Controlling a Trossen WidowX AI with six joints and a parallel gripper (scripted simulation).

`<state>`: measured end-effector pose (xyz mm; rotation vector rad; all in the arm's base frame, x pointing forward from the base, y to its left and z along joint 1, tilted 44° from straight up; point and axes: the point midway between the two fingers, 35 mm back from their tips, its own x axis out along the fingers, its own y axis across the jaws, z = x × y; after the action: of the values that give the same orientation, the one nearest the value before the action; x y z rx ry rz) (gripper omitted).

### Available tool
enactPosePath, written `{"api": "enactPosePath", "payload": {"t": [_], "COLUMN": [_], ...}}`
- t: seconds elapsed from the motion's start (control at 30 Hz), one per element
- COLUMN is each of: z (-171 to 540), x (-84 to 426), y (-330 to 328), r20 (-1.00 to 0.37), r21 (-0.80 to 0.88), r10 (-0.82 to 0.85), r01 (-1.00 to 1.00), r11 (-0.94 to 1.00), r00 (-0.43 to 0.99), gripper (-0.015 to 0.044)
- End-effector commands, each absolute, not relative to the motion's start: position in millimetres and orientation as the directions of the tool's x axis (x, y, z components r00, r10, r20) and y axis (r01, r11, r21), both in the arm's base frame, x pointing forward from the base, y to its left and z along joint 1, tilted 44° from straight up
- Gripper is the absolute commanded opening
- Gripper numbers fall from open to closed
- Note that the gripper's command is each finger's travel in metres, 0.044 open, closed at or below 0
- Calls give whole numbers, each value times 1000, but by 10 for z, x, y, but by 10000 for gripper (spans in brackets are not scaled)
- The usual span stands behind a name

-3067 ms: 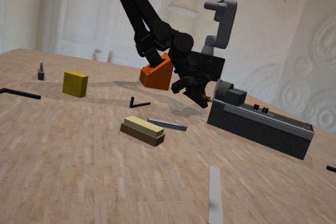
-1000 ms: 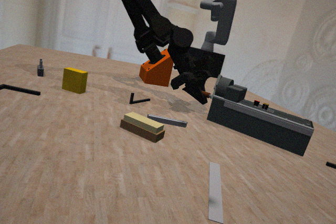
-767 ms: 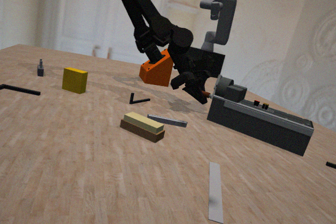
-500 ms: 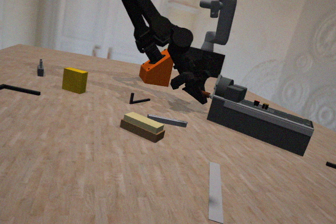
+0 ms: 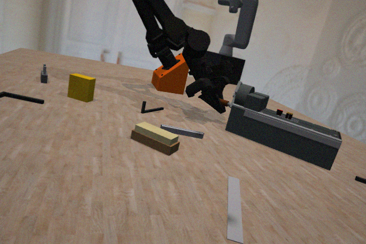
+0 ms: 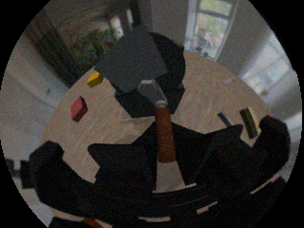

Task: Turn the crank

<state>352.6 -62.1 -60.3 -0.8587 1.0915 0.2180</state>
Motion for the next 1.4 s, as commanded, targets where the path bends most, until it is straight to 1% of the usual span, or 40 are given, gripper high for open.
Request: {"api": "enactPosePath", "payload": {"t": [0.0, 1.37], "z": [-530, -481], "x": [3576, 3596], "y": [-652, -652], "r20": [-833, -833], "r21": [-520, -520], "r10": [-254, -254], "r01": [-536, -535], "r11": [666, 666], "r00": [492, 492], "gripper": [0, 0]}}
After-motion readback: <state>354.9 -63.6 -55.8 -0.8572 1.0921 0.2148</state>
